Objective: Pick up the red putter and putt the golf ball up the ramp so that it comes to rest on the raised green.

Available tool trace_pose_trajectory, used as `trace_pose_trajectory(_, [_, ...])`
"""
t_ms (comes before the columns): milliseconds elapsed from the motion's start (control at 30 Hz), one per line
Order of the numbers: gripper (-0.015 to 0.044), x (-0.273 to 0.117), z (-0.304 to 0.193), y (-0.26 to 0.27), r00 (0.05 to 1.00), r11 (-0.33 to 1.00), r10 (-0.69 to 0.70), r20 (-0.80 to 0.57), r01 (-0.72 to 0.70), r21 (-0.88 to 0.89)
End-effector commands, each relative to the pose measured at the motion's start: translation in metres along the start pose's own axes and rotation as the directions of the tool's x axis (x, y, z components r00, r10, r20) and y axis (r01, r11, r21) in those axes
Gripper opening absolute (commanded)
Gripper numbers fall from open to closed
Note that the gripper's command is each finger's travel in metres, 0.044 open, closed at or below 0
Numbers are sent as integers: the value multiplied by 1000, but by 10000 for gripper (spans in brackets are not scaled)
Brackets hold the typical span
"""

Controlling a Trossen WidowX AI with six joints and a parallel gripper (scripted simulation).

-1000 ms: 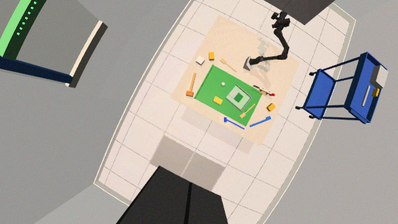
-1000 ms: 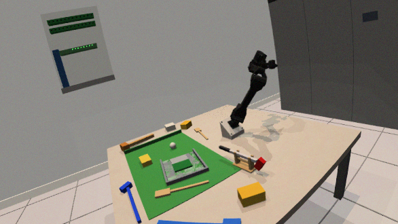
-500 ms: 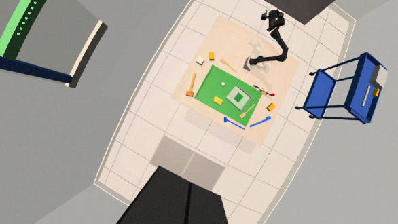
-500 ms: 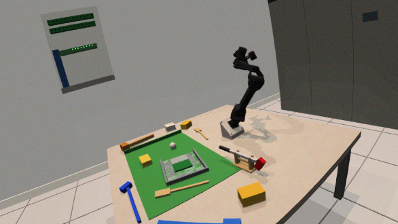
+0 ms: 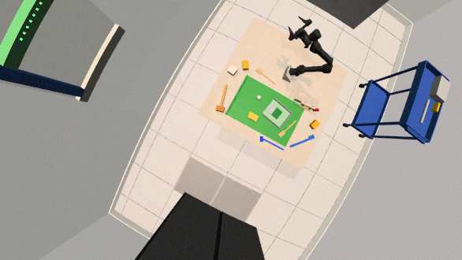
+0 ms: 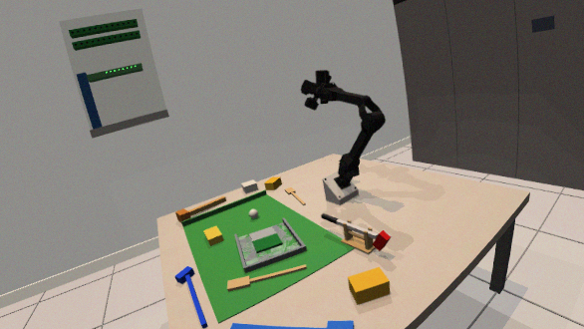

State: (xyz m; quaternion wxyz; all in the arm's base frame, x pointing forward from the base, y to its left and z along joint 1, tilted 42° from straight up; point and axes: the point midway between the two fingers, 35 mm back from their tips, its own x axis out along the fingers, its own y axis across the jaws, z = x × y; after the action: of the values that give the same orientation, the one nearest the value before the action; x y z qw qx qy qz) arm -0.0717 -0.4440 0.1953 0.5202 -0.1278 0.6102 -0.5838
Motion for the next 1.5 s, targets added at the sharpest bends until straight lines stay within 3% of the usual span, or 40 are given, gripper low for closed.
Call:
trace_pose_trajectory(0, [440,-22,48,46,977,976,160,141,-135,-170])
trace_pose_trajectory(200, [440,-77,102,119,867,867,406,290,-264,-422])
trace_pose_trajectory(400, [440,-147,130,189,692,688,635,344,-305,-658])
trace_pose_trajectory(600, [440,-228,131,256,447,422,848,285,-245,-873])
trace_pose_trajectory(800, [440,-314,106,306,189,140,975,120,-97,-985])
trace_pose_trajectory(1000, [440,-396,58,336,-42,-113,992,-118,100,-988])
trace_pose_trajectory(1167, [440,-461,5,344,-200,-287,916,-347,278,-917])
trace_pose_trajectory(1367, [440,-525,-64,332,-325,-429,731,-600,465,-774])
trace_pose_trajectory(1467, [440,-543,-76,329,-345,-452,676,-651,503,-737])
